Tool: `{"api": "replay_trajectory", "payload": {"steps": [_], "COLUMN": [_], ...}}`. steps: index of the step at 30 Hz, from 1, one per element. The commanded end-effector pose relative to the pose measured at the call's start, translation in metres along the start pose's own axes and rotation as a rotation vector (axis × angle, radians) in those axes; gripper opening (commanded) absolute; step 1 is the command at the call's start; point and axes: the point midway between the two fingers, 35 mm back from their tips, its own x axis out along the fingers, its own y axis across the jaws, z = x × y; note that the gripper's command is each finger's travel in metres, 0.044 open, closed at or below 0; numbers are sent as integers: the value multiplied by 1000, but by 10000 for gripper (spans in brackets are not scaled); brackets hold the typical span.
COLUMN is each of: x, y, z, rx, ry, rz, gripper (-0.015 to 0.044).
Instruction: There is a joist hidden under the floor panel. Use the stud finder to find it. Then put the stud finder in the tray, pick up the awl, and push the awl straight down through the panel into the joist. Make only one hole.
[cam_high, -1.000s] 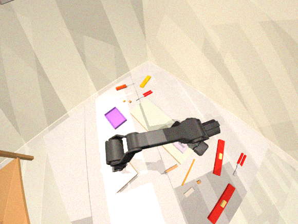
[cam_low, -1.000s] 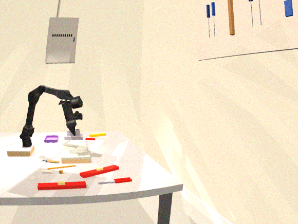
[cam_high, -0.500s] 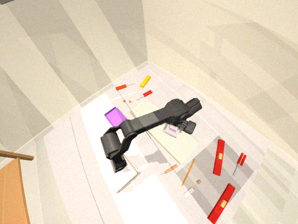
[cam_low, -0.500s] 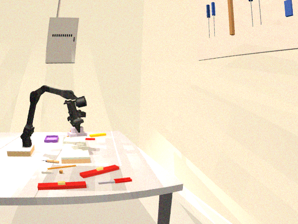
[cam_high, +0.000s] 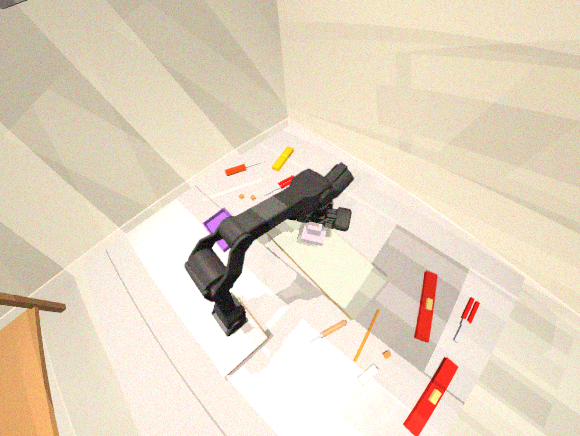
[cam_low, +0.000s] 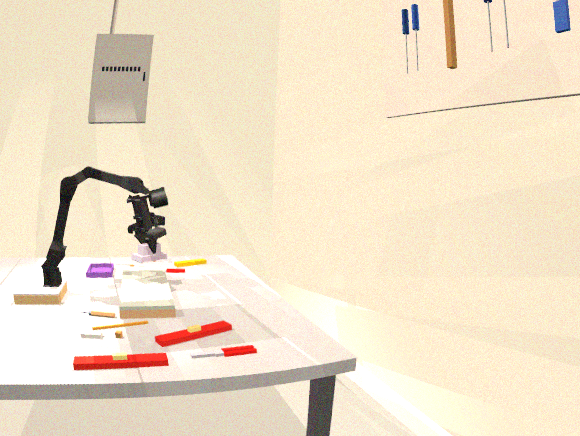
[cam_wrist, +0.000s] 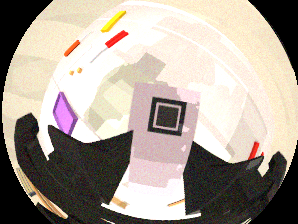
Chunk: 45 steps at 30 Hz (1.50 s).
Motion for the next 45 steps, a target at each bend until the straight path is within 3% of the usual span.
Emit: {"api": "replay_trajectory", "payload": {"steps": [1, 23, 45], "x": [2, 17, 16], "y": [24, 167, 306], "z": [10, 30, -2], "rx": [-60, -415, -770], "ry": [-8, -11, -13], "rz": [12, 123, 231], "gripper": [0, 0, 0]}}
